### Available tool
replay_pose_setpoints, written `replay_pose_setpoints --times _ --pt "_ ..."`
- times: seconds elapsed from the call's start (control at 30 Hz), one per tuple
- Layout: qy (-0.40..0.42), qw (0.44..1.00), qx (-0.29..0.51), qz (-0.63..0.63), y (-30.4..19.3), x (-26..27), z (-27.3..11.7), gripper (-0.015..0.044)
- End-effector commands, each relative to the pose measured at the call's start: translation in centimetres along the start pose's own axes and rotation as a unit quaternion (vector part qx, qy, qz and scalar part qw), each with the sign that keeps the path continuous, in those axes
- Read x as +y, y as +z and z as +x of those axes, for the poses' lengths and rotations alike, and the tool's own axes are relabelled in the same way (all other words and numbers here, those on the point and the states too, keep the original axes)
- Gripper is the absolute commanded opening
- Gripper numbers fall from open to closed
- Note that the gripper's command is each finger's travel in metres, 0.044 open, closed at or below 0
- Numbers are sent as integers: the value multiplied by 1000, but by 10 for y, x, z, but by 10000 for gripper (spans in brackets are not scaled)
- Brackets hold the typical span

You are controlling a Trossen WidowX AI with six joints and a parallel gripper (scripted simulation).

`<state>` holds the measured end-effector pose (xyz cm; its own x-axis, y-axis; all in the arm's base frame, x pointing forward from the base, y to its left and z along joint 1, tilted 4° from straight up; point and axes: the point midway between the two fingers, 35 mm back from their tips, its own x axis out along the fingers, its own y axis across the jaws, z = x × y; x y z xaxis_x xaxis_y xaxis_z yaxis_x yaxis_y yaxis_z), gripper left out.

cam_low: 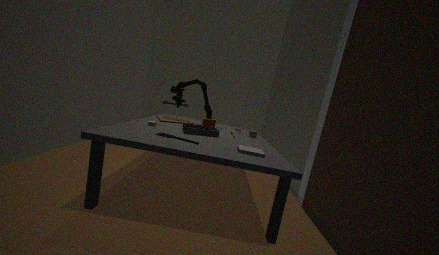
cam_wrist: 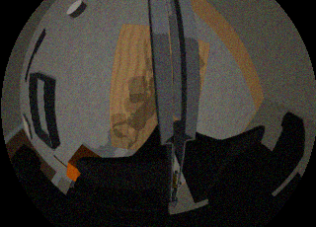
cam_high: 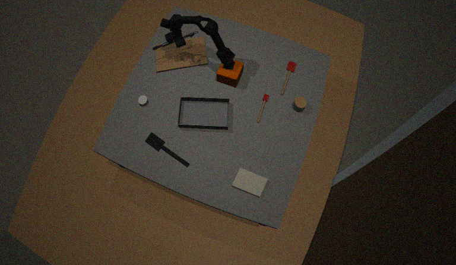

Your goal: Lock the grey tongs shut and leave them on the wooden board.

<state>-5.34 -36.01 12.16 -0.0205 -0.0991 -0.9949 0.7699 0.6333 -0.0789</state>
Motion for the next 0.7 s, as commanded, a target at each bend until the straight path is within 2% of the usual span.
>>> replay_pose_setpoints --times 0.0,0.67 --pt "-3 1000 1 1 1 -1 -1 -150" --pt "-3 1000 1 1 3 -4 30 -150"
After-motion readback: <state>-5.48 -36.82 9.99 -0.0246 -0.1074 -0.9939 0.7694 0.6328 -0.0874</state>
